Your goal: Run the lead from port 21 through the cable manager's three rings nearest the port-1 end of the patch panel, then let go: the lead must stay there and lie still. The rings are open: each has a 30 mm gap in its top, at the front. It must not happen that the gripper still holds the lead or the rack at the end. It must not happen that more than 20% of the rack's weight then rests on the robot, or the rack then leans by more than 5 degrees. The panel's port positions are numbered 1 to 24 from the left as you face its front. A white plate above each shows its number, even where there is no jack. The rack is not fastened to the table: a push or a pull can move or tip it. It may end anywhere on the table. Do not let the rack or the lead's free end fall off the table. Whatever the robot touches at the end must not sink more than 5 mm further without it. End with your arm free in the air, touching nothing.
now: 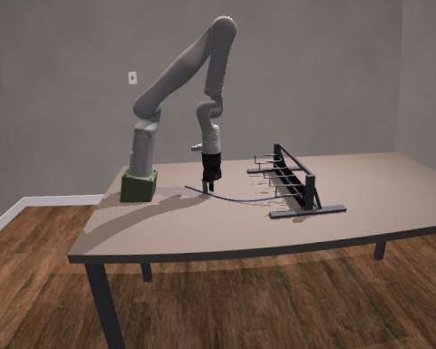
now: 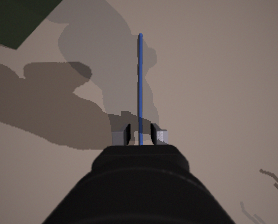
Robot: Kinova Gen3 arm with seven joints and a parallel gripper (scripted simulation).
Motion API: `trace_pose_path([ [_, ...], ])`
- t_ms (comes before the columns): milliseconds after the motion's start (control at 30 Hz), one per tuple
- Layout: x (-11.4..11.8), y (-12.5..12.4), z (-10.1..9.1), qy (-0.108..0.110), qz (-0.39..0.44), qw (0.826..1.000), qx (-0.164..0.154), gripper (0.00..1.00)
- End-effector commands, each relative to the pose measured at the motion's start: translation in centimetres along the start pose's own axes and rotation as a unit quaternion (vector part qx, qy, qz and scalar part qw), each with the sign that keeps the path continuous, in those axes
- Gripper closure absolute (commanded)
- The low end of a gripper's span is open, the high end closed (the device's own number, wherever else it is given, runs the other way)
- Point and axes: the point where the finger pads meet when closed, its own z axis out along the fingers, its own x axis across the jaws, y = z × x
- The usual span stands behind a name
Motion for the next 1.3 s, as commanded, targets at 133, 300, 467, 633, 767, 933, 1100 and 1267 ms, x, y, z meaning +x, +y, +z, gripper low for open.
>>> trace_pose_path([
  [133,0.00,0.00,0.10,0.000,0.000,1.000,0.000,0.33],
  [300,0.00,0.00,0.18,0.000,0.000,1.000,0.000,0.33],
  [467,0.00,0.00,0.33,0.000,0.000,1.000,0.000,0.33],
  [633,0.00,0.00,0.50,0.000,0.000,1.000,0.000,0.33],
  [767,0.00,0.00,0.63,0.000,0.000,1.000,0.000,0.33],
  [933,0.00,0.00,0.72,0.000,0.000,1.000,0.000,0.33],
  [1100,0.00,0.00,0.86,0.000,0.000,1.000,0.000,0.33],
  [1267,0.00,0.00,0.95,0.000,0.000,1.000,0.000,0.33],
])
